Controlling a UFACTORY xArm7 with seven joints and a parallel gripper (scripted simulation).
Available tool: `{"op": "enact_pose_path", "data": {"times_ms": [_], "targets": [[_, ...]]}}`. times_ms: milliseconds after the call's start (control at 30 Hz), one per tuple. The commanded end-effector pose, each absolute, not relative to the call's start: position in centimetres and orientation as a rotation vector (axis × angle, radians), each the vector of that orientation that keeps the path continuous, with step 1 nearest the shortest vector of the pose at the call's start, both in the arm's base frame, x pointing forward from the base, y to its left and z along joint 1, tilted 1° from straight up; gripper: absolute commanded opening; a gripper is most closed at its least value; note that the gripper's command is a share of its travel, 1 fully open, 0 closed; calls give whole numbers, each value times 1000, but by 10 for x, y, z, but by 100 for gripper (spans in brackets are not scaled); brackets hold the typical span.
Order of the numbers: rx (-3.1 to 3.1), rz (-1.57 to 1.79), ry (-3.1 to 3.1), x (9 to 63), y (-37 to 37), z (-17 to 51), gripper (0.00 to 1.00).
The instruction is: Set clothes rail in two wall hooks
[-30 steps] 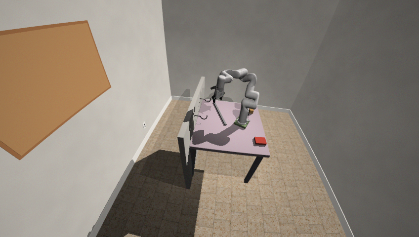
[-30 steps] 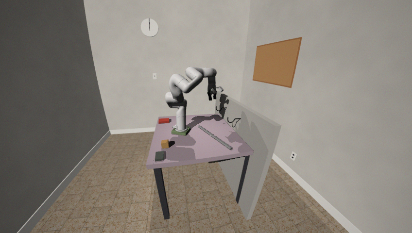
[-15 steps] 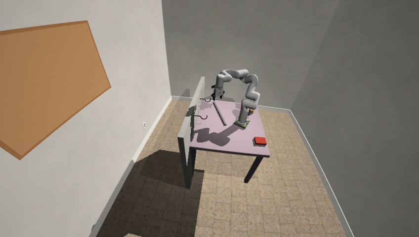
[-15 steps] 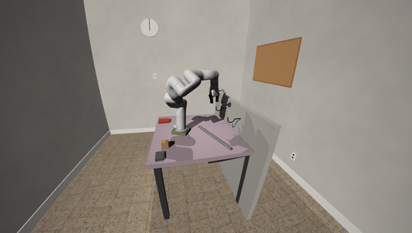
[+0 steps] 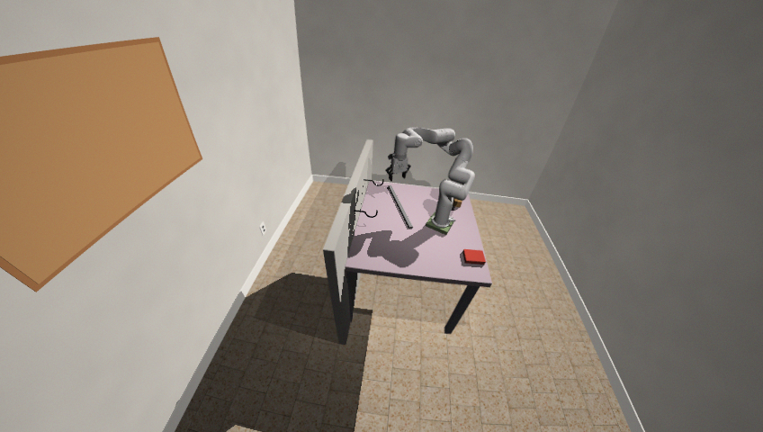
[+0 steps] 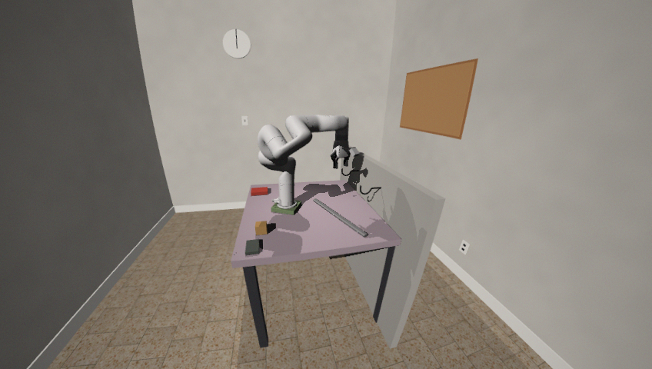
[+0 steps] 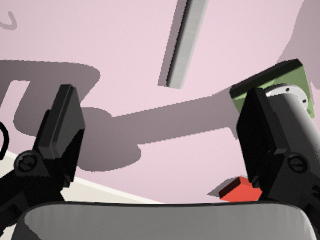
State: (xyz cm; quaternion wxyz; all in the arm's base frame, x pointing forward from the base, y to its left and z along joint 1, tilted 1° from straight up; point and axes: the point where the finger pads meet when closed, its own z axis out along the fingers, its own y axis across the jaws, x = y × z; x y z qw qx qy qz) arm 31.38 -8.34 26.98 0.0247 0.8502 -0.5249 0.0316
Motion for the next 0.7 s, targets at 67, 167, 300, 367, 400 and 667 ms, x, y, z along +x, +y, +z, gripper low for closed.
{"op": "enact_pose_path", "data": {"times_ms": [67, 167, 300, 367, 400, 667], "targets": [[2623, 97, -1644, 308, -106, 265, 100], [2578, 68, -1757, 301, -120, 260, 100], [2578, 68, -1757, 295, -133, 256, 100], [2578, 68, -1757, 293, -137, 255, 100], [2578, 68, -1757, 291, -141, 254, 100], [2529, 45, -1870, 285, -152, 250, 100]]}}
